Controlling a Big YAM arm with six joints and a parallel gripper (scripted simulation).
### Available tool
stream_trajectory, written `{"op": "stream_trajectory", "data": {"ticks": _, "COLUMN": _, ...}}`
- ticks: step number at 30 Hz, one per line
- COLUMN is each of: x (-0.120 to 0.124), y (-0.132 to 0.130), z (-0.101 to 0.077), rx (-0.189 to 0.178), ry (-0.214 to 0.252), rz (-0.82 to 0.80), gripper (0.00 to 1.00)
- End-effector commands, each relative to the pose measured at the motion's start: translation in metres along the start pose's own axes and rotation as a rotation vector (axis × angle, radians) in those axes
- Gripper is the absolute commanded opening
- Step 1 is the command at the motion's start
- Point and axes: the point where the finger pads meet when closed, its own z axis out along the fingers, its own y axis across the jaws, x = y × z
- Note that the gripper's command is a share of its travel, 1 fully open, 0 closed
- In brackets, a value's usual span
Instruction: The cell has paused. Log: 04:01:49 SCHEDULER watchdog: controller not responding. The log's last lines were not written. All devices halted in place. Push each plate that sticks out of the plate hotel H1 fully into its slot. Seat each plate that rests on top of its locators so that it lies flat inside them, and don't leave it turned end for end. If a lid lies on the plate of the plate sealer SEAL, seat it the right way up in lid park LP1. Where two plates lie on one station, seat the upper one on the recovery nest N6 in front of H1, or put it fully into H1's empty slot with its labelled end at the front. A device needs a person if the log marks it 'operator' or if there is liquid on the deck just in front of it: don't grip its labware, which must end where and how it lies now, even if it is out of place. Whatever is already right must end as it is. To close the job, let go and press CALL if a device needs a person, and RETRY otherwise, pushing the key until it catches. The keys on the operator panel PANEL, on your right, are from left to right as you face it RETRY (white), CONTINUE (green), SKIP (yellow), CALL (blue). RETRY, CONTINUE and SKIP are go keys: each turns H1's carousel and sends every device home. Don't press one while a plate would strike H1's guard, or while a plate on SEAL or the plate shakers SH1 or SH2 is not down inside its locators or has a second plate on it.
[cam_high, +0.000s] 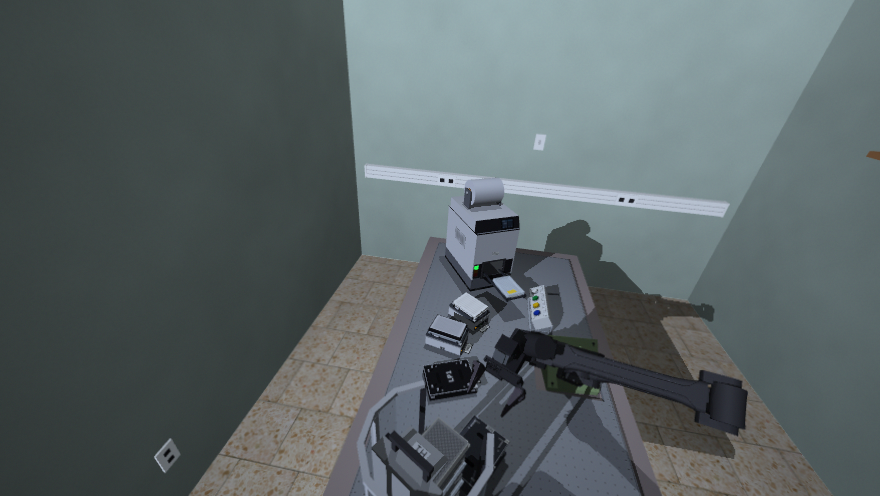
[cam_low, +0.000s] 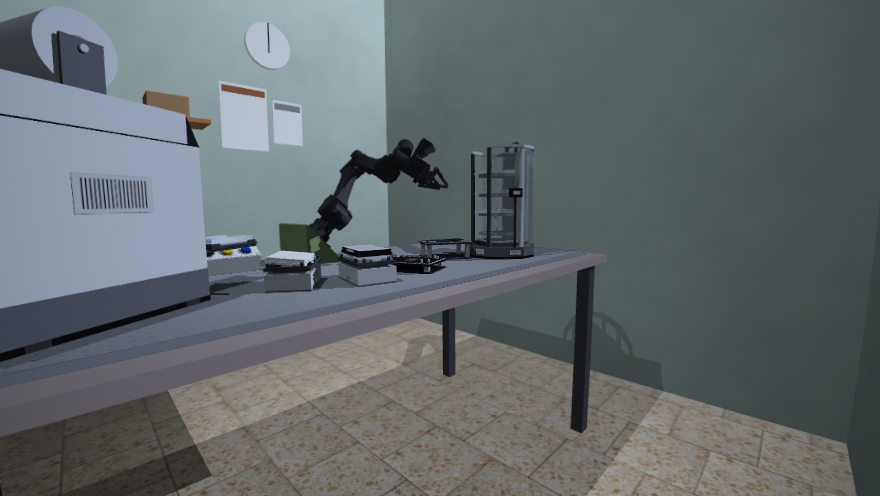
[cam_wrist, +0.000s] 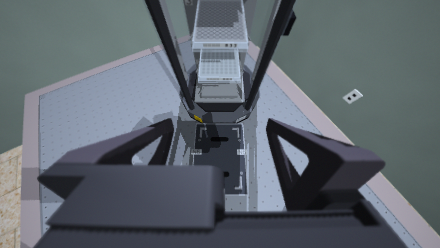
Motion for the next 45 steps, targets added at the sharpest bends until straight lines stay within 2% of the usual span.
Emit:
{"op": "stream_trajectory", "data": {"ticks": 1, "x": -0.038, "y": 0.004, "z": -0.004, "rx": -0.001, "ry": -0.028, "rz": -0.048, "gripper": 1.0}}
{"op": "stream_trajectory", "data": {"ticks": 18, "x": -0.068, "y": 0.001, "z": -0.025, "rx": 0.004, "ry": -0.021, "rz": -0.04, "gripper": 1.0}}
{"op": "stream_trajectory", "data": {"ticks": 19, "x": -0.057, "y": 0.003, "z": -0.023, "rx": -0.001, "ry": -0.016, "rz": -0.022, "gripper": 1.0}}
{"op": "stream_trajectory", "data": {"ticks": 45, "x": -0.057, "y": 0.003, "z": -0.023, "rx": -0.001, "ry": -0.016, "rz": -0.022, "gripper": 1.0}}
